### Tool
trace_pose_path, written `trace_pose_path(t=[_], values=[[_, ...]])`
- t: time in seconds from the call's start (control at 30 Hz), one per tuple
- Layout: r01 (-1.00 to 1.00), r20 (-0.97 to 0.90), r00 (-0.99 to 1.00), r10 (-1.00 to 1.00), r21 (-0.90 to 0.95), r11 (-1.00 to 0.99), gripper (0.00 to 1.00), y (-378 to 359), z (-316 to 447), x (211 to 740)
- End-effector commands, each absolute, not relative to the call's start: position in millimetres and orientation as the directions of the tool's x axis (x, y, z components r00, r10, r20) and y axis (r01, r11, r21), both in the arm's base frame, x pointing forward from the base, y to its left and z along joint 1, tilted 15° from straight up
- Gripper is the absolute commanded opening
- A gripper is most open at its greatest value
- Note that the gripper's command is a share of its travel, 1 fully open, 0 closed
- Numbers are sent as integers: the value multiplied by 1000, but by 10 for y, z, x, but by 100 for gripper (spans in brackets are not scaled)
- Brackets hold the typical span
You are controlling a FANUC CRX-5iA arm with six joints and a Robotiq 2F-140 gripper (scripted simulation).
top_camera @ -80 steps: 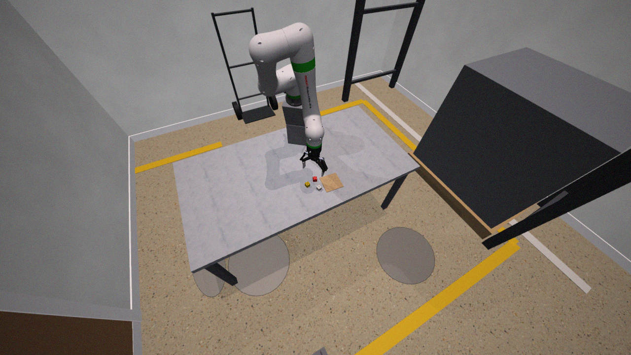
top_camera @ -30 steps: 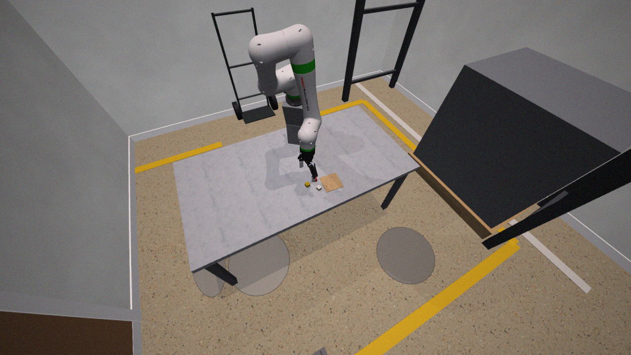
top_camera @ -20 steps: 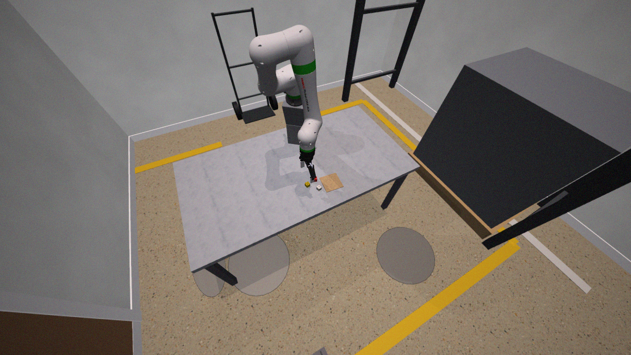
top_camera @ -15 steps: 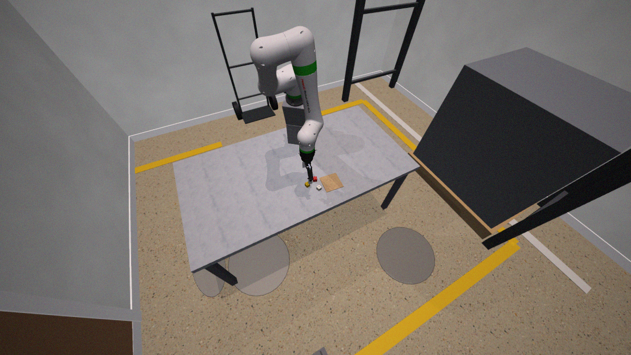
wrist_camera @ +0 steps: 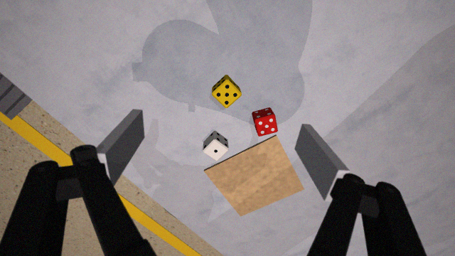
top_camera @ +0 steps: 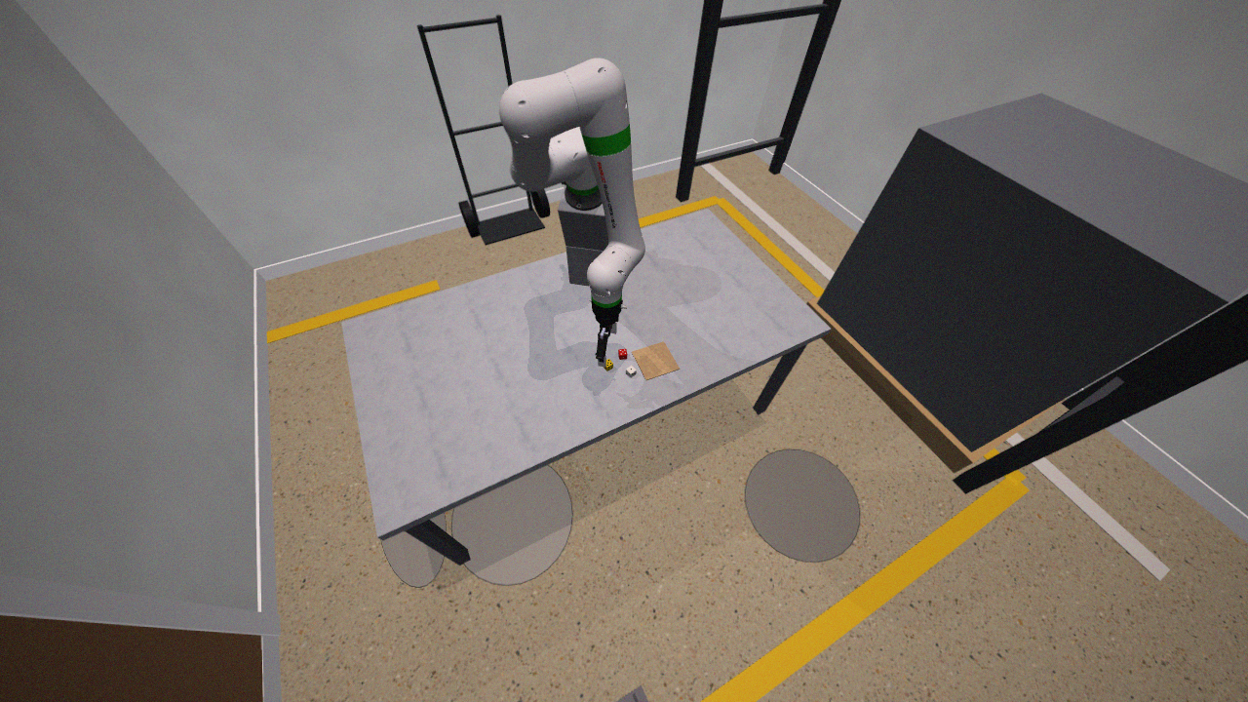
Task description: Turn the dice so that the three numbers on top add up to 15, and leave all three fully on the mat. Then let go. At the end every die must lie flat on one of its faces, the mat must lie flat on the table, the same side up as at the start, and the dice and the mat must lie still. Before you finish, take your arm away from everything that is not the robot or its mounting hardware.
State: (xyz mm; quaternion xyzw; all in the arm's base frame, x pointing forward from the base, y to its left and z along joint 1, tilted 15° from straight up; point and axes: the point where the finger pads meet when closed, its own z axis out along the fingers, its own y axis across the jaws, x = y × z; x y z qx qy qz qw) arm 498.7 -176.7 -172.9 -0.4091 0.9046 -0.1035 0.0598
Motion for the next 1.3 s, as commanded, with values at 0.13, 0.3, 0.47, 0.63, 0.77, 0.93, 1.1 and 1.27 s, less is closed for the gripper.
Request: trace_pose_path(t=[0.13, 0.3, 0.47, 0.63, 0.77, 0.93, 1.1, 1.27], values=[[-473, -99, -856, -507, -245, 847, 100, -1765, -1792, 4993], [-356, -130, -912, -390, -227, 907, 100, -1759, -1821, 4987], [-195, -165, -959, -229, -197, 961, 100, -1746, -1861, 4974], [-122, -179, -972, -155, -182, 976, 100, -1739, -1880, 4967], [-120, -179, -972, -153, -181, 976, 28, -1739, -1880, 4966], [-120, -179, -972, -153, -181, 976, 28, -1739, -1880, 4966], [-120, -179, -972, -153, -181, 976, 28, -1739, -1880, 4966], [-120, -179, -972, -153, -181, 976, 28, -1739, -1880, 4966]])
